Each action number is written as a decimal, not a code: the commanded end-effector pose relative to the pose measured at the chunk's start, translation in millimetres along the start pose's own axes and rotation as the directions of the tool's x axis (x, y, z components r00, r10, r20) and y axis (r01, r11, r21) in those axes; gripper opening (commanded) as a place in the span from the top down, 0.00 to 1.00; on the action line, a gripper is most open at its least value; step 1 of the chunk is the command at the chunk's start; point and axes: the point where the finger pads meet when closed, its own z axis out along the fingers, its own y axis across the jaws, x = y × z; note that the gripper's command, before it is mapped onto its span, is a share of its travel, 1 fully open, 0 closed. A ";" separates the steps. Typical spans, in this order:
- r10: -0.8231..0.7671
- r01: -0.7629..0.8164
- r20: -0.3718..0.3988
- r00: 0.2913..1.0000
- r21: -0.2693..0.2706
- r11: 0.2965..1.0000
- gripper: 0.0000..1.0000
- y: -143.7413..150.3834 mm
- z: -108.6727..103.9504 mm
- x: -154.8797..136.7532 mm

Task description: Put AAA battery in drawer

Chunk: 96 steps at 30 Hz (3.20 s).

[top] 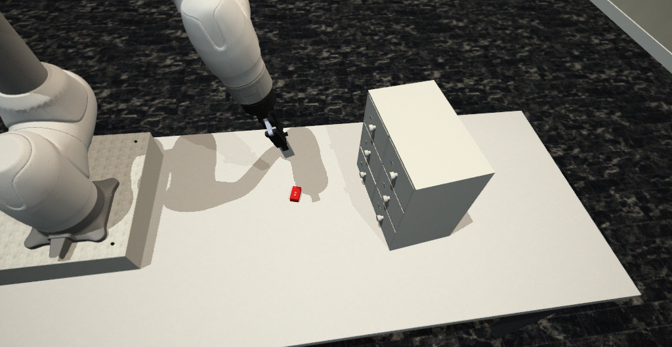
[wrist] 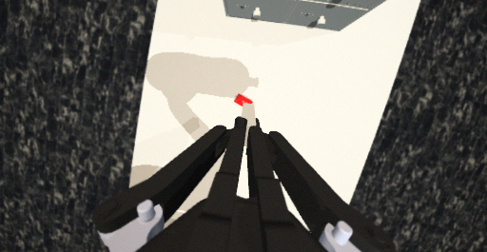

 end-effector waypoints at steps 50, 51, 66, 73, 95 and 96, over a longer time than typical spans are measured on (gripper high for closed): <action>-0.007 0.003 0.256 0.967 0.018 1.000 0.00 4.1 -14.2 -12.1; -0.007 0.003 0.256 0.967 0.018 1.000 0.00 4.1 -14.2 -12.1; -0.007 0.003 0.256 0.967 0.018 1.000 0.00 4.1 -14.2 -12.1; -0.007 0.003 0.256 0.967 0.018 1.000 0.00 4.1 -14.2 -12.1; -0.007 0.003 0.256 0.967 0.018 1.000 0.00 4.1 -14.2 -12.1; -0.007 0.003 0.256 0.967 0.018 1.000 0.00 4.1 -14.2 -12.1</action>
